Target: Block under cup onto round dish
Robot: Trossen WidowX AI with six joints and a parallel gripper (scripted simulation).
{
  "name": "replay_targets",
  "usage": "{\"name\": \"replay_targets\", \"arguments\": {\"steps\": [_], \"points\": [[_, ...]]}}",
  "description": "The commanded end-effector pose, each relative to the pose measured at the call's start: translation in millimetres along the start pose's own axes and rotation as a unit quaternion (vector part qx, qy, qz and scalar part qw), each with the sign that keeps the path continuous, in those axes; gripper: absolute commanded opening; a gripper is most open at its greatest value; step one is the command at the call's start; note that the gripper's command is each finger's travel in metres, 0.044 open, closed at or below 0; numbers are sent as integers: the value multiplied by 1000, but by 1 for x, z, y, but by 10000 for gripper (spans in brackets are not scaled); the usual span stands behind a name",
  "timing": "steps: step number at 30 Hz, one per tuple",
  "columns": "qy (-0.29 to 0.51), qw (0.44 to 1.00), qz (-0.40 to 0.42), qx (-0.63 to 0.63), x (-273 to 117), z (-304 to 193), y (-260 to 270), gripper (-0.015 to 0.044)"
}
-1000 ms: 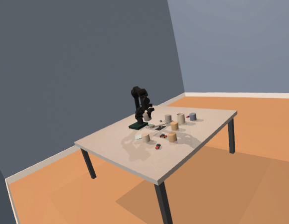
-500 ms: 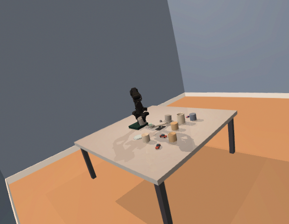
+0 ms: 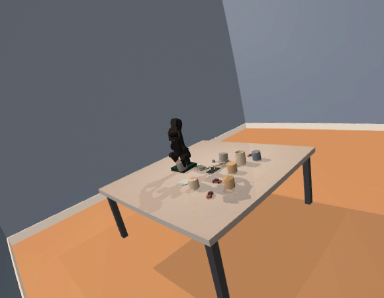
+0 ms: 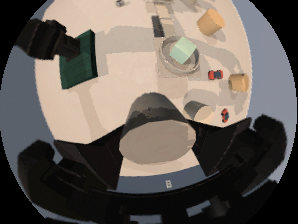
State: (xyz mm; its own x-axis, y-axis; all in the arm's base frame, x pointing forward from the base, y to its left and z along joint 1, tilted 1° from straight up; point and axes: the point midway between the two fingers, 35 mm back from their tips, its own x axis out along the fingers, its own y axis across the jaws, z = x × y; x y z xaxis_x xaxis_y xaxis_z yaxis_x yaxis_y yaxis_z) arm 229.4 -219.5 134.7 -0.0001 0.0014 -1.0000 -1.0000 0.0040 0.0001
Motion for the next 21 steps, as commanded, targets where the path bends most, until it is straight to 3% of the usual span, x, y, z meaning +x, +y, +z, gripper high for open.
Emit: {"name": "replay_targets", "arguments": {"steps": [1,21], "points": [[5,1000,-2,-1,3,-9,10,0],[6,1000,-1,-5,33,-50,72,0]]}}
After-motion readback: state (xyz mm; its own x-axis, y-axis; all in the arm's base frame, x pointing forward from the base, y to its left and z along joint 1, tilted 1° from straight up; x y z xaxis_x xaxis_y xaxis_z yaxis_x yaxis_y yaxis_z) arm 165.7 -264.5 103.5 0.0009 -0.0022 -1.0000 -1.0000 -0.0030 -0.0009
